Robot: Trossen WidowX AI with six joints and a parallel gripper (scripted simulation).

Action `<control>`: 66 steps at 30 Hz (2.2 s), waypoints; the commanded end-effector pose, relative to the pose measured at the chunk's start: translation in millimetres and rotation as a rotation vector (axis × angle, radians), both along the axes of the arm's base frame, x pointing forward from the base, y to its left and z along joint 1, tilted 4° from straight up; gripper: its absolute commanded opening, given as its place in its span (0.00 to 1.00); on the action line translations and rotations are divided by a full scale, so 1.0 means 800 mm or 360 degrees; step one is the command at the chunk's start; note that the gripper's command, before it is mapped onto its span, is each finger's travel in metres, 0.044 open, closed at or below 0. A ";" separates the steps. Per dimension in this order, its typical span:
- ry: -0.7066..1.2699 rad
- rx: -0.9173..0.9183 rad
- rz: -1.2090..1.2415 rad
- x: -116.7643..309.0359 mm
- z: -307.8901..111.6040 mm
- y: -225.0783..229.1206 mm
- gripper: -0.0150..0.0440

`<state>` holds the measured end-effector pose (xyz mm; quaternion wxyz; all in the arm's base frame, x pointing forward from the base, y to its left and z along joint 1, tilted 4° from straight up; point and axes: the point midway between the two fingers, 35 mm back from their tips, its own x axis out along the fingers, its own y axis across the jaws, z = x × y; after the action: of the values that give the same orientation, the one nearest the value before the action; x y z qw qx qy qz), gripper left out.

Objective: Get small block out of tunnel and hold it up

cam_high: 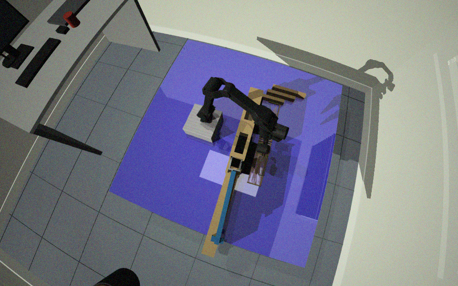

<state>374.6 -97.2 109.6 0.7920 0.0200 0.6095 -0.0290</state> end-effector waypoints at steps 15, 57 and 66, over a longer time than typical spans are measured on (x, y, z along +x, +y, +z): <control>0.0008 0.0003 0.0008 0.006 -0.040 0.000 1.00; 0.0008 0.0003 0.0008 0.010 -0.127 0.003 1.00; 0.0009 0.0004 0.0008 0.007 -0.146 0.005 1.00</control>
<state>382.5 -93.9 -0.1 0.7920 0.0178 0.6097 -0.0250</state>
